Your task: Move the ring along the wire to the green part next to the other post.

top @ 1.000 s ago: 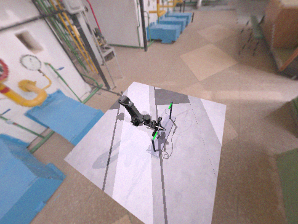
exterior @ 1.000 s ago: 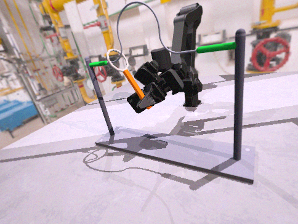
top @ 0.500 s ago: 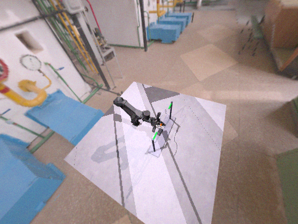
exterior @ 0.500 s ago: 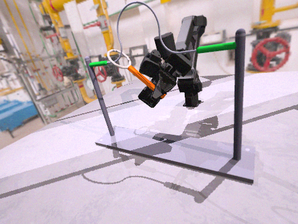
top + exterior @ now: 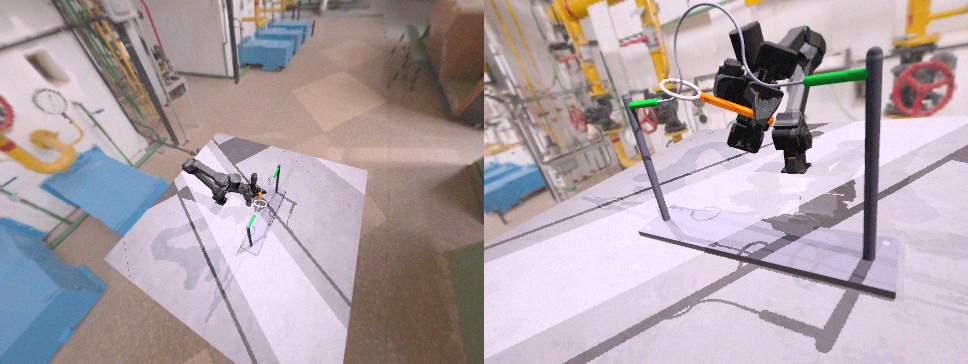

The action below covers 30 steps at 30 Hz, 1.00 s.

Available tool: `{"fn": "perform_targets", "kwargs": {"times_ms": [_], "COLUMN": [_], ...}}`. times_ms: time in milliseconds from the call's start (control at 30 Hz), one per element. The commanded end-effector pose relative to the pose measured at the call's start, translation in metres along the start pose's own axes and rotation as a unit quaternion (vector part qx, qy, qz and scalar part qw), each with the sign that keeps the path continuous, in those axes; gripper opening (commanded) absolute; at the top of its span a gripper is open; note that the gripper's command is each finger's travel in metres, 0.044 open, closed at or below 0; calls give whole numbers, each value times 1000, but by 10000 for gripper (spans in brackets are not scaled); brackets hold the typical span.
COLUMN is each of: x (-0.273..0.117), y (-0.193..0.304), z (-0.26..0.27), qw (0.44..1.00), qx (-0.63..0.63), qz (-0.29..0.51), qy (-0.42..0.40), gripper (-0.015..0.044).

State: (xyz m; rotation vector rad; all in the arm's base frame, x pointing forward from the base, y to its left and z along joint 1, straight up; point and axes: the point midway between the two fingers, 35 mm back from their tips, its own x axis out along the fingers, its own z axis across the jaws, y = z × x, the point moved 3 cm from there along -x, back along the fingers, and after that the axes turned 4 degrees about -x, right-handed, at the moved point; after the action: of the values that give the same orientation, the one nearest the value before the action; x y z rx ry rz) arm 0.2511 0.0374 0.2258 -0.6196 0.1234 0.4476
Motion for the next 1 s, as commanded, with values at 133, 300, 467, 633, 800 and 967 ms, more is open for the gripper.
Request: {"fn": "perform_targets", "kwargs": {"times_ms": [133,300,467,633,800,967], "x": [-18,-23,-25,-27,-29,-31], "y": [-8,-13,-17,-21,-24,-29], "z": [25,38,50,58,65,71], "qw": [995,990,983,978,973,969], "qx": [70,111,147,173,192,209], "qz": [53,66,65,65,66,66], "qy": [-43,-65,-83,-96,-105,-111], "gripper": [-150,-150,-150,-150,-150,-150]}}
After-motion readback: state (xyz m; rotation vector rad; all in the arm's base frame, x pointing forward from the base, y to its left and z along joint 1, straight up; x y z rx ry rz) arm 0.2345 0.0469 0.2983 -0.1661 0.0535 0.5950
